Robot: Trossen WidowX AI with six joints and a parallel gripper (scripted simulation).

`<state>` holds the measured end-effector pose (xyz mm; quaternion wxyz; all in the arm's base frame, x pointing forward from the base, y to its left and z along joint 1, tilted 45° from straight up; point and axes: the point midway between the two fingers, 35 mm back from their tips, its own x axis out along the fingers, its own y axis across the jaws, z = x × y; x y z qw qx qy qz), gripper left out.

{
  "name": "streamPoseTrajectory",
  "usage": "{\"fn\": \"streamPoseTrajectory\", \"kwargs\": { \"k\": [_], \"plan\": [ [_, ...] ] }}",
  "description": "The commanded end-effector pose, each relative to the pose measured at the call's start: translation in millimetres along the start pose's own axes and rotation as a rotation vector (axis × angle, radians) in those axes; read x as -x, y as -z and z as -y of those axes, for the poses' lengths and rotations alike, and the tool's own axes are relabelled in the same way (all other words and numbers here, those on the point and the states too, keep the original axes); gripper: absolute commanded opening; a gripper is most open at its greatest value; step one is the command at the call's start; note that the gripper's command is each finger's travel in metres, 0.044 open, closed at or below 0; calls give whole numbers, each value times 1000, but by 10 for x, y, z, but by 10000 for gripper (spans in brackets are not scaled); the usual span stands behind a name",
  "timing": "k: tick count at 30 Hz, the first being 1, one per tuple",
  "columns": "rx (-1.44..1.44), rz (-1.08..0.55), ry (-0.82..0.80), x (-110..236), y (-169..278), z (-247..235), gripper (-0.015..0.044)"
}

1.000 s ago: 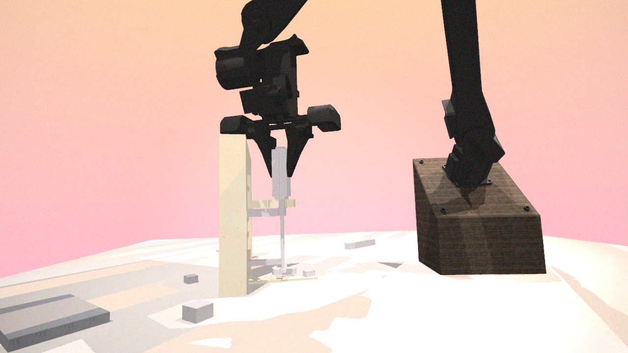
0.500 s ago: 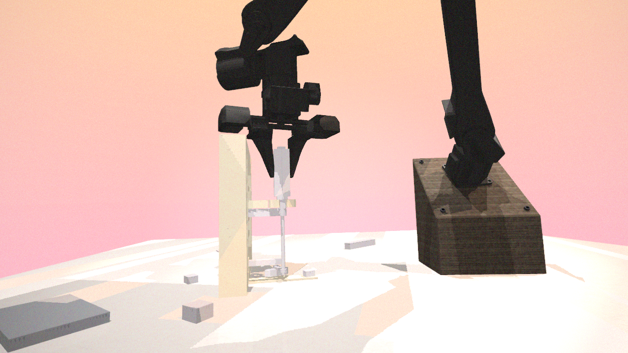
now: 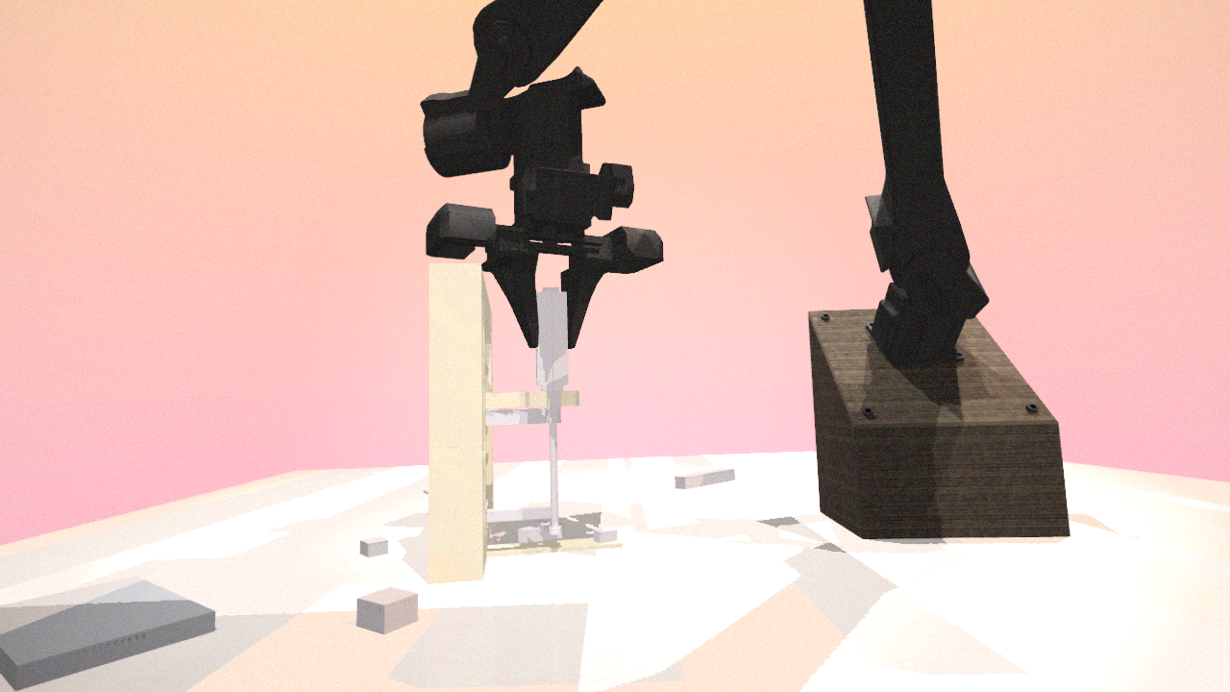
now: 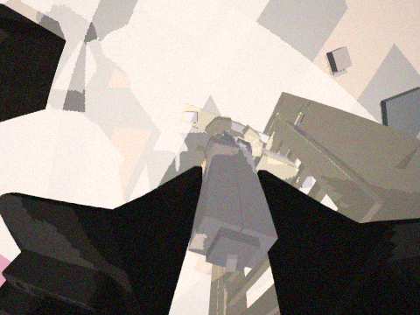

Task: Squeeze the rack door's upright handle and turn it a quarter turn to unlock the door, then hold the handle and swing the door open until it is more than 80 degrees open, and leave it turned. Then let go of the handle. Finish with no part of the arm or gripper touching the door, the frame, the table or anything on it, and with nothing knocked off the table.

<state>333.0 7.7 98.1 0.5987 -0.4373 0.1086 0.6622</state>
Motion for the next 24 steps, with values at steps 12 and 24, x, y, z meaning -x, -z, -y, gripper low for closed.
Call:
{"fn": "streamPoseTrajectory", "kwargs": {
  "k": [12,24],
  "plan": [
    [-7,-3,2,-4,9,6,294],
    [-593,-3,4,-5,9,6,294]
  ]
}}
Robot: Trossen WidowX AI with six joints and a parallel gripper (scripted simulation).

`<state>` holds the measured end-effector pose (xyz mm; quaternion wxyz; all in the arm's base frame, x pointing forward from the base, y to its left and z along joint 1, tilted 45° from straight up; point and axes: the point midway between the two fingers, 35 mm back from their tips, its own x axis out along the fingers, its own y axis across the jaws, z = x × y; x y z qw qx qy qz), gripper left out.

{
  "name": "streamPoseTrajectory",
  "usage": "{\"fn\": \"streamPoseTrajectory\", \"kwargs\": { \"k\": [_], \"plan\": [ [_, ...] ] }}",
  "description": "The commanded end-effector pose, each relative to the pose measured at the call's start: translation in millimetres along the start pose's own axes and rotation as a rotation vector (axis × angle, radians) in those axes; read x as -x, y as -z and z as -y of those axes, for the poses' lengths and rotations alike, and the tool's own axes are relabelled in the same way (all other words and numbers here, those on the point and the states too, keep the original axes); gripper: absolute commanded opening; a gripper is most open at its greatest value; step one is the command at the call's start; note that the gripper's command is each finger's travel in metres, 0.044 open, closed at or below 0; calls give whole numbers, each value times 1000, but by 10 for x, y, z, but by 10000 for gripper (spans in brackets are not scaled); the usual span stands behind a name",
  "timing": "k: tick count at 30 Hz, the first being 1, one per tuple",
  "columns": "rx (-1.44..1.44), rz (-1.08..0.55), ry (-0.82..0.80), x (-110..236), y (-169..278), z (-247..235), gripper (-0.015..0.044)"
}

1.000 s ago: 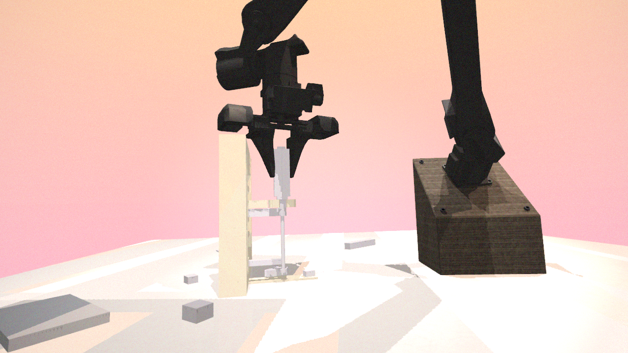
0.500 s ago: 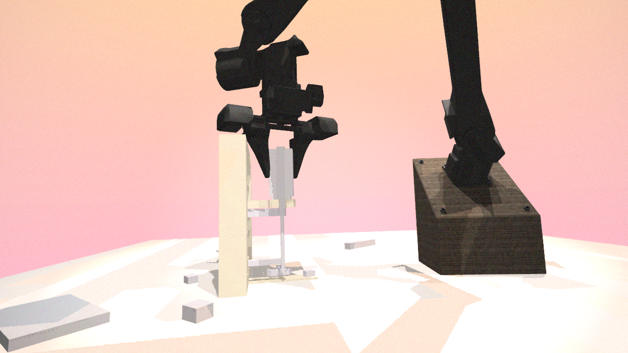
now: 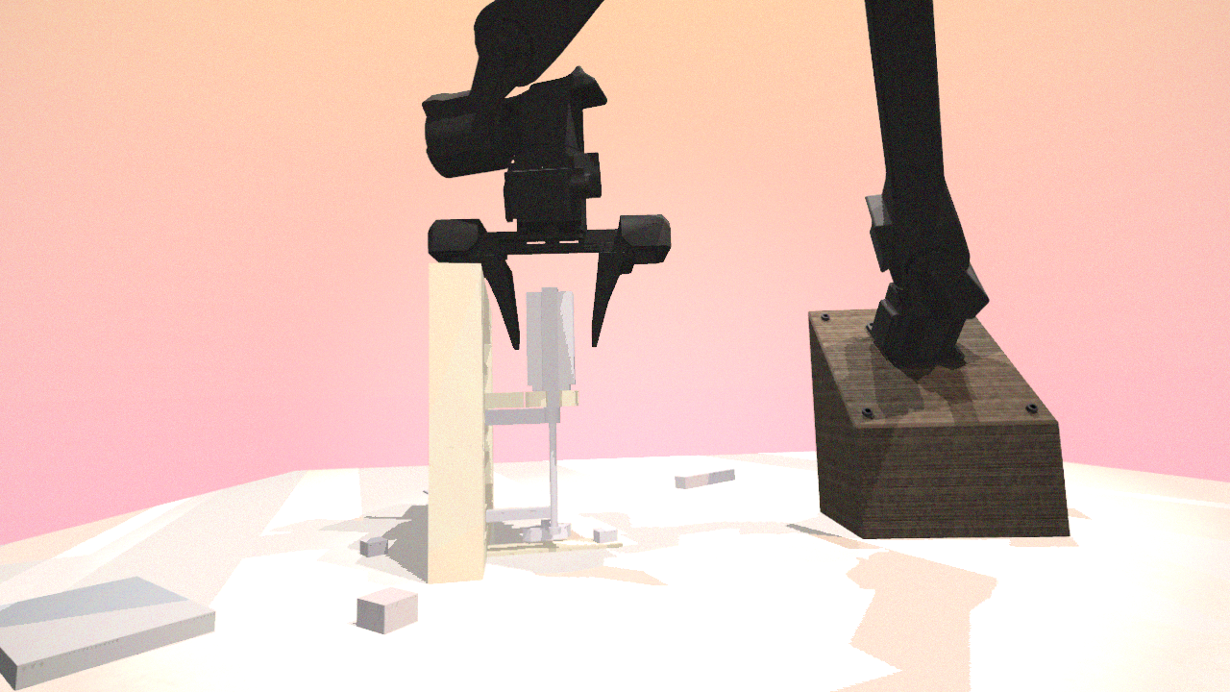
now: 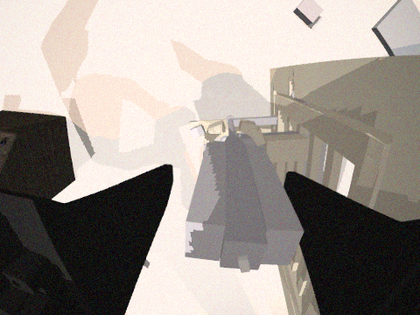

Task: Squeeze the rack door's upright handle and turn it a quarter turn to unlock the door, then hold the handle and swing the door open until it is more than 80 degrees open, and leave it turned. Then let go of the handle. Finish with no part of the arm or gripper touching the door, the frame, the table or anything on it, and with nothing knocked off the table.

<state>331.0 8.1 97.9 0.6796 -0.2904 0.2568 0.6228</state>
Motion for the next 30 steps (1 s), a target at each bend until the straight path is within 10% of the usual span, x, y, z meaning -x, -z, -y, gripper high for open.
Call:
{"fn": "streamPoseTrajectory", "kwargs": {
  "k": [1,30],
  "plan": [
    [-187,0,11,-3,8,30,294],
    [-1624,9,9,-2,7,30,294]
  ]
}}
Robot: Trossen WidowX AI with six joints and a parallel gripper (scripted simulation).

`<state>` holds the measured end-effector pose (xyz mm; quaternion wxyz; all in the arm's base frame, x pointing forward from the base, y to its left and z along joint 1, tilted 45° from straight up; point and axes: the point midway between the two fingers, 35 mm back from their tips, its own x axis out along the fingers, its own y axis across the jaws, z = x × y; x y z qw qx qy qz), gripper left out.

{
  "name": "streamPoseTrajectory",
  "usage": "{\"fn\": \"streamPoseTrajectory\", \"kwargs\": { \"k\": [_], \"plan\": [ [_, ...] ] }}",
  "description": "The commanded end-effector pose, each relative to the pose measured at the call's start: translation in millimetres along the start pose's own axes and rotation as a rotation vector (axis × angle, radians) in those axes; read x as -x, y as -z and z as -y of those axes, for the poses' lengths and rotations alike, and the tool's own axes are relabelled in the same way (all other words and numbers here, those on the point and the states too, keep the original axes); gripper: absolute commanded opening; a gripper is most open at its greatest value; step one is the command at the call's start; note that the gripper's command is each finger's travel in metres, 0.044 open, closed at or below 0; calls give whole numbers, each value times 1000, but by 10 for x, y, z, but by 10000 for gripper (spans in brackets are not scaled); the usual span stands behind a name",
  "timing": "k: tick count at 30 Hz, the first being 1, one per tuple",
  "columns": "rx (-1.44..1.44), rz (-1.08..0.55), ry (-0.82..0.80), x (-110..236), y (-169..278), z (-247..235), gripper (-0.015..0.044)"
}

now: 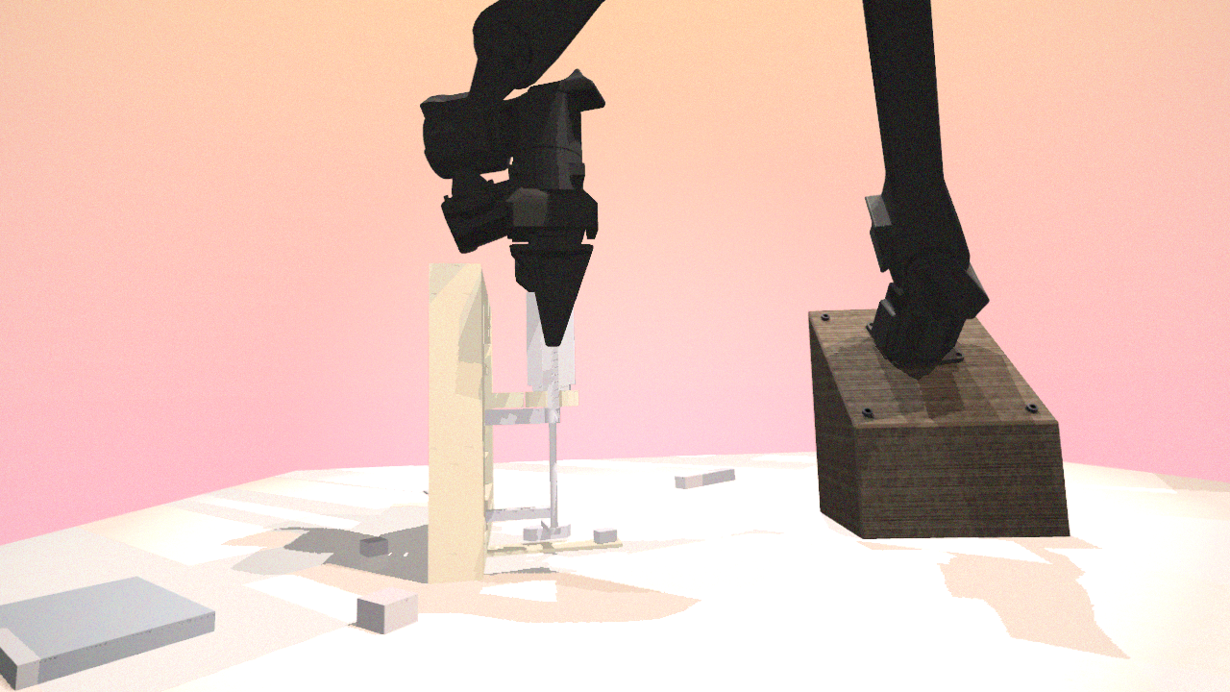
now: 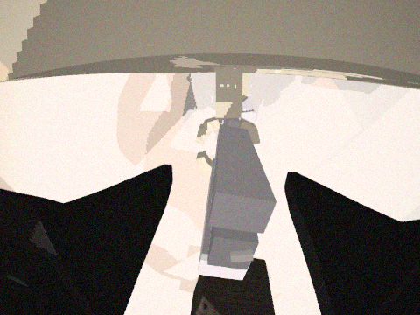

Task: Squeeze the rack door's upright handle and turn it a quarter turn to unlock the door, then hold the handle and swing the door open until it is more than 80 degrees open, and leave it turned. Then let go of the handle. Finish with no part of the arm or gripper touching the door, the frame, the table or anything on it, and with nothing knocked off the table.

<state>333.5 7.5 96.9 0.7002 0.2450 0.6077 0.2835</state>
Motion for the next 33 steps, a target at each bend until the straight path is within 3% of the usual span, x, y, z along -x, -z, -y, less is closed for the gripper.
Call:
{"fn": "streamPoseTrajectory", "kwargs": {
  "k": [1,33],
  "plan": [
    [-190,3,-2,3,-6,-3,294],
    [-1701,0,-4,4,-6,-3,294]
  ]
}}
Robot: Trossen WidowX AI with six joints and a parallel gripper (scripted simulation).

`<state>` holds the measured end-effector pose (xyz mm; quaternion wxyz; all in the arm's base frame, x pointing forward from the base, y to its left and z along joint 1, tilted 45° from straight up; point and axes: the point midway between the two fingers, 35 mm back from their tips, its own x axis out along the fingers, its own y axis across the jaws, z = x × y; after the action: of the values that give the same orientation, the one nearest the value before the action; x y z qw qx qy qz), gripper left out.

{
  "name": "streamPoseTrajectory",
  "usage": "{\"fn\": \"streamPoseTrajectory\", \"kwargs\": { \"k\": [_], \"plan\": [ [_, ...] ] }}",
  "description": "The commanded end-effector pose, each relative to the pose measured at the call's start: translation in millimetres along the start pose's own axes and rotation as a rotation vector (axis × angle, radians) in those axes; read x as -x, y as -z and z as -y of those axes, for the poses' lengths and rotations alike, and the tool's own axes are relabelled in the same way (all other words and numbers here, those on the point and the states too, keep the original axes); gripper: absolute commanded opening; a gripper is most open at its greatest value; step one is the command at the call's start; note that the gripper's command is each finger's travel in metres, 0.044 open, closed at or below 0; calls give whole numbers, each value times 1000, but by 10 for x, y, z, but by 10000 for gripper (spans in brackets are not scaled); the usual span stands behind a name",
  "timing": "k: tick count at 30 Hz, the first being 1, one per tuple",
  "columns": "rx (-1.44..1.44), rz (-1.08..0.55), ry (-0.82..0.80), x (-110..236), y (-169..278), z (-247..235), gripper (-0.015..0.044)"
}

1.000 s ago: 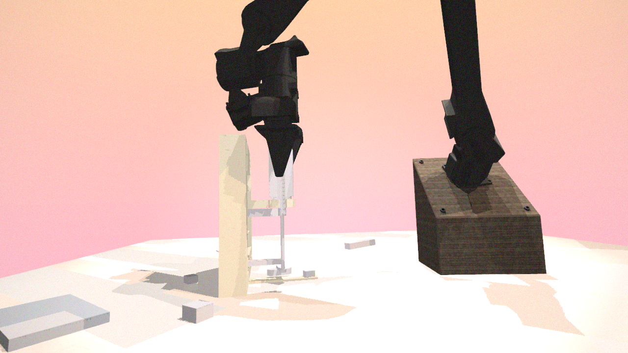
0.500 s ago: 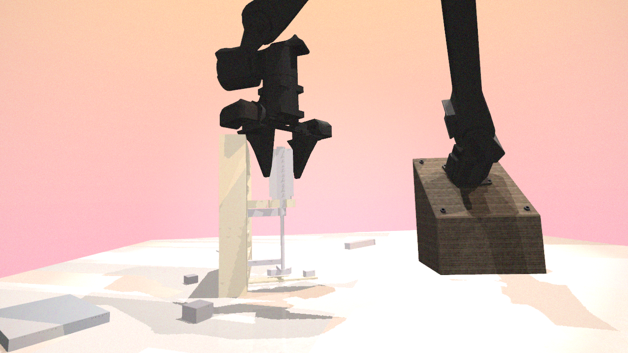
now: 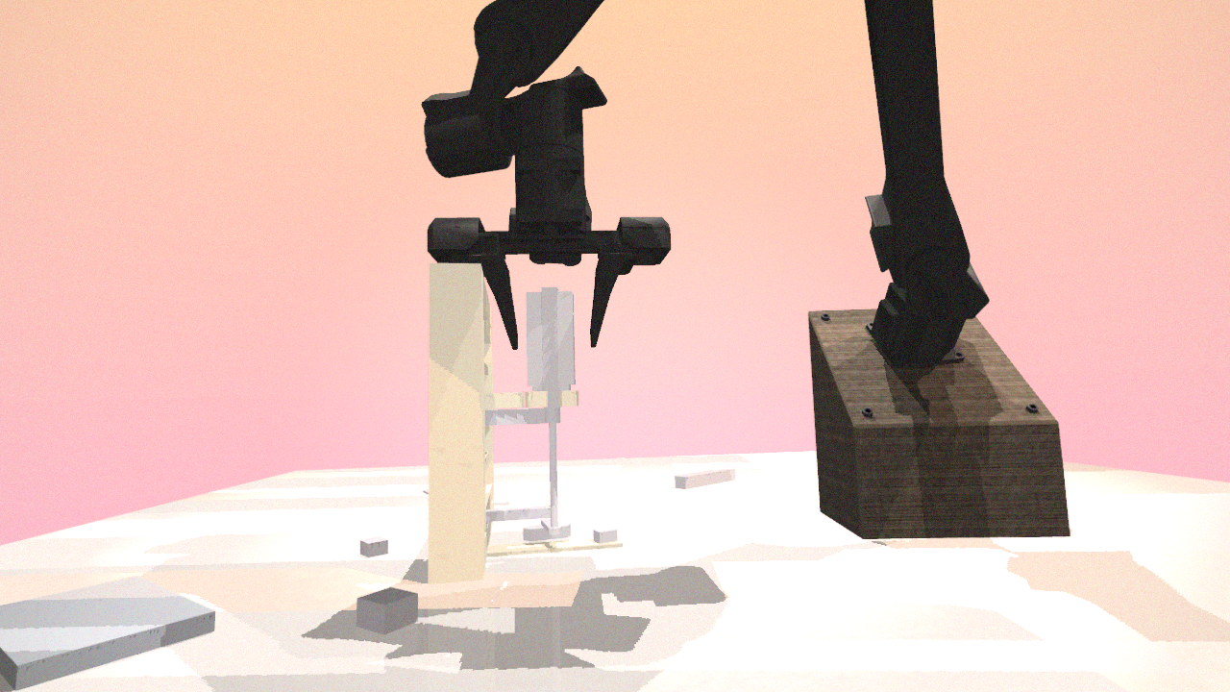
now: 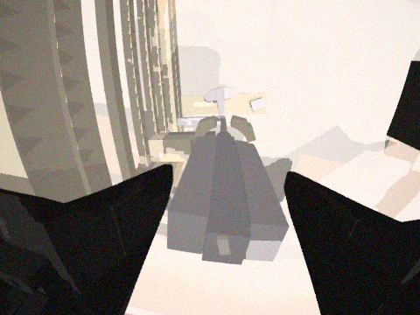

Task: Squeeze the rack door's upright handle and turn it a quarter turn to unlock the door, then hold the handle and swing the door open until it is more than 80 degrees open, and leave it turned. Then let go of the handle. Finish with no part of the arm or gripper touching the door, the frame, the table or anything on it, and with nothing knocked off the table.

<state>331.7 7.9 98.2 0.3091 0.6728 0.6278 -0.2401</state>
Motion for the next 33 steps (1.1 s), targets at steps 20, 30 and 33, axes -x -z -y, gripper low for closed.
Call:
{"fn": "streamPoseTrajectory", "kwargs": {
  "k": [20,30,33],
  "plan": [
    [-95,0,-7,-5,-9,-21,201],
    [-95,0,-7,-5,-9,-21,134],
    [-95,0,-7,-5,-9,-21,114]
  ]
}}
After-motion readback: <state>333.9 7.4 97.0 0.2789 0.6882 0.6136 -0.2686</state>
